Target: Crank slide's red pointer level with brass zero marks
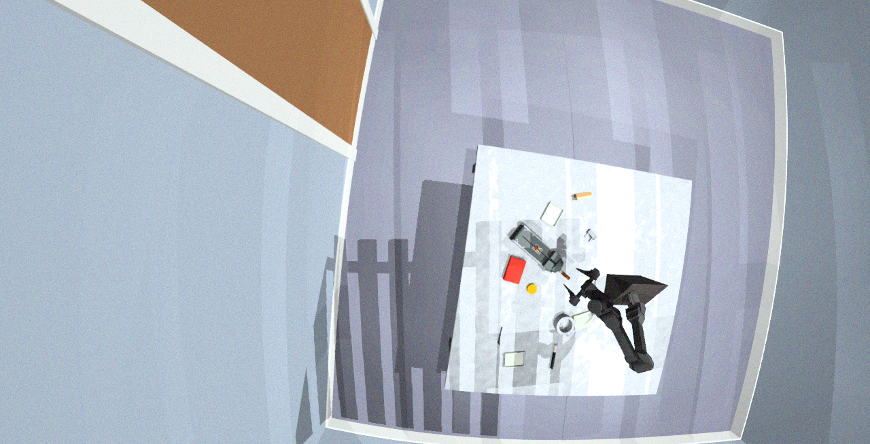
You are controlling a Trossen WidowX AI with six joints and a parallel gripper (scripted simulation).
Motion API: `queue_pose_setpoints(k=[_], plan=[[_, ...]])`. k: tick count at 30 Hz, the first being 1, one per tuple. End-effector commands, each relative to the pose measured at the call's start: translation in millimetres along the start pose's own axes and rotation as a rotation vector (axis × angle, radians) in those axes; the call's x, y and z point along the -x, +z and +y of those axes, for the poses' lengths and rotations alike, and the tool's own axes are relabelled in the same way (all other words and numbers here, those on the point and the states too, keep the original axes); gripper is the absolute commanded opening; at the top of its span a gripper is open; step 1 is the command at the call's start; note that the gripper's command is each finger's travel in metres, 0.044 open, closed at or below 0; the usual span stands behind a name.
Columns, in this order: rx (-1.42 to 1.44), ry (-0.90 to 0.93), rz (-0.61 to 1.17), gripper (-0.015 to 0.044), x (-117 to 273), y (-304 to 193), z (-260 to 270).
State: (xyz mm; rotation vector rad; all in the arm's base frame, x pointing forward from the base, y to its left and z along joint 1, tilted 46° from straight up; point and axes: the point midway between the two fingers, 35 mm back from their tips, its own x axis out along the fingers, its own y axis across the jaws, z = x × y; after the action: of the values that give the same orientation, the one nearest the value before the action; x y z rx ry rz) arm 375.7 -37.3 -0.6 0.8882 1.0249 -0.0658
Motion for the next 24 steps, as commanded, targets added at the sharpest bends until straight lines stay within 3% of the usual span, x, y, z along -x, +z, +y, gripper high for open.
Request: queue_pose_setpoints(k=[1, 24], plan=[[0.022, 0.022, 0.014, 0.044, -8.1, 10.7, 1.6], [0.19, 0.236, 0.031, 0.044, -90.1, 94.3, -18.6]])
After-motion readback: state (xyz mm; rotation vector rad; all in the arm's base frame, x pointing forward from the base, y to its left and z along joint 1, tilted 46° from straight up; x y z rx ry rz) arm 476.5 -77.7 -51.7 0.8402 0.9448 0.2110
